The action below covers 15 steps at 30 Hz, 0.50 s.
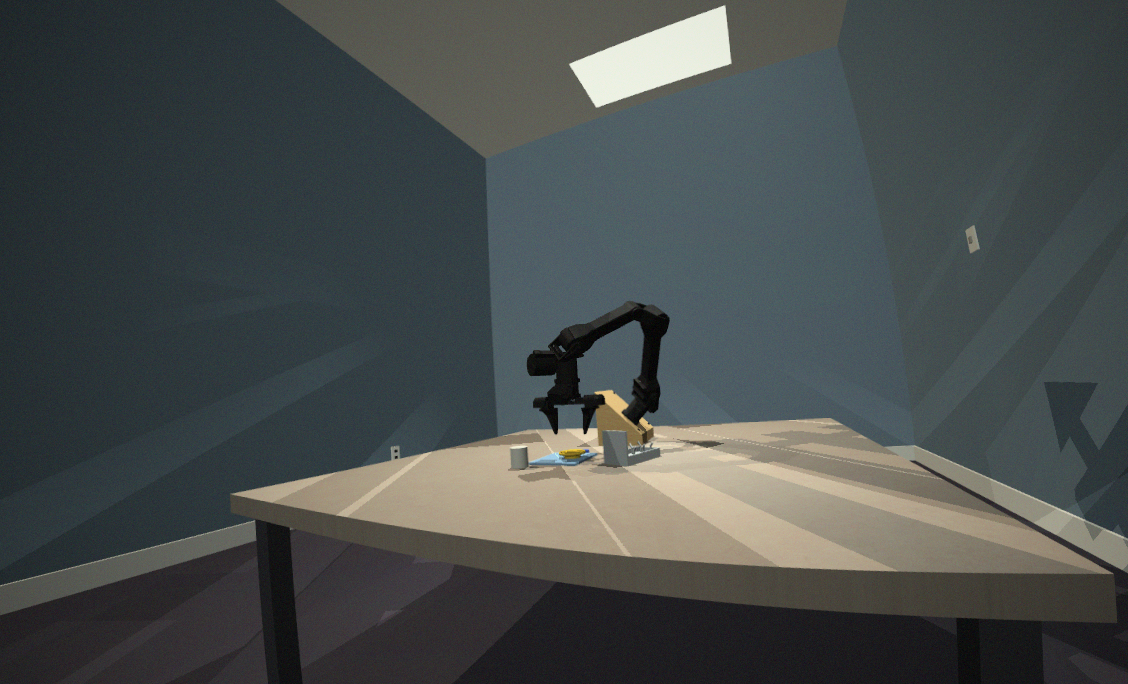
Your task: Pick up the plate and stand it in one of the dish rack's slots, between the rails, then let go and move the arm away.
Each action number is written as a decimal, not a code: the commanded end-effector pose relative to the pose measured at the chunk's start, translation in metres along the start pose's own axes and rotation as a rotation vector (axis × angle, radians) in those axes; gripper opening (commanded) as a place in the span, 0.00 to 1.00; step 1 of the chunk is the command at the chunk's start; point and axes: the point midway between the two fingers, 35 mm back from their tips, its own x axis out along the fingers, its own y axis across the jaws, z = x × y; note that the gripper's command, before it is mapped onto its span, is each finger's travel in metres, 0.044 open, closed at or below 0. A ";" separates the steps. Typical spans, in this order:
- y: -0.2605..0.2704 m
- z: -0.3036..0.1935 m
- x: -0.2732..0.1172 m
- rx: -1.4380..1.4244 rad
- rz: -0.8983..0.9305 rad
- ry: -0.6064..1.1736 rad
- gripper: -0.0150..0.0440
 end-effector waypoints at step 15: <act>0.000 -0.003 0.034 0.010 0.009 0.010 0.93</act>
